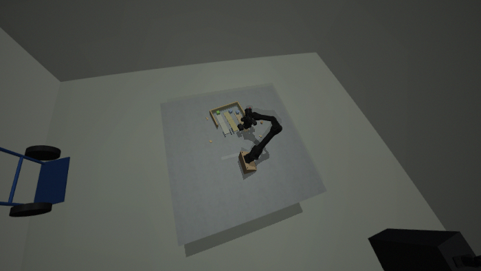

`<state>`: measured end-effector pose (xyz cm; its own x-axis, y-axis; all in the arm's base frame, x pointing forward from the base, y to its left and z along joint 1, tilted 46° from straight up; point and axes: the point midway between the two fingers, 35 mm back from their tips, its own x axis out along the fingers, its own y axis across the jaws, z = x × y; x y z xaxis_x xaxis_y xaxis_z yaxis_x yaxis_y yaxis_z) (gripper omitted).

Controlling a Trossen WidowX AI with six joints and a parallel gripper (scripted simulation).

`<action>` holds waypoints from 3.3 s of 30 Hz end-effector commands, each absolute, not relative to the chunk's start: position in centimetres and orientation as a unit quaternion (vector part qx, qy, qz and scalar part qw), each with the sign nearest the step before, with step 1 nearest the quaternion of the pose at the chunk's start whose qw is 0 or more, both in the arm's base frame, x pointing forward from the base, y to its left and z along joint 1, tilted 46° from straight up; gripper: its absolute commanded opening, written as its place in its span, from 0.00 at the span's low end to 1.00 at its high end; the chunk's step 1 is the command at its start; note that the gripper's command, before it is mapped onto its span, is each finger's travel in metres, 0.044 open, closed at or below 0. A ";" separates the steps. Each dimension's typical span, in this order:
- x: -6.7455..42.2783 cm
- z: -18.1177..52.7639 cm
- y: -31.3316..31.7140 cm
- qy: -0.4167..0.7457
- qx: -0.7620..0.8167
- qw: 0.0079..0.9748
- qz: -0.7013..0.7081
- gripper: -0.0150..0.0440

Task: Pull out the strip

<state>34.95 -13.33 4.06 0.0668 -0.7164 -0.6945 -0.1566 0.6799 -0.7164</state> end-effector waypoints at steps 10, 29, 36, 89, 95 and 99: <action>32.3 3.8 -14.1 0.657 -0.336 0.640 -0.214 0.25; 29.6 4.1 -14.5 0.657 -0.337 0.640 -0.214 0.25; 28.7 4.2 -14.7 0.657 -0.337 0.639 -0.214 0.25; 21.7 4.9 -15.8 0.658 -0.337 0.638 -0.214 0.25; 21.7 4.9 -15.8 0.658 -0.337 0.638 -0.214 0.25; 21.7 4.9 -15.8 0.658 -0.337 0.638 -0.214 0.25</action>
<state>22.61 -15.51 5.27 0.0701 -0.7153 -0.6953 -0.1632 0.6794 -0.7154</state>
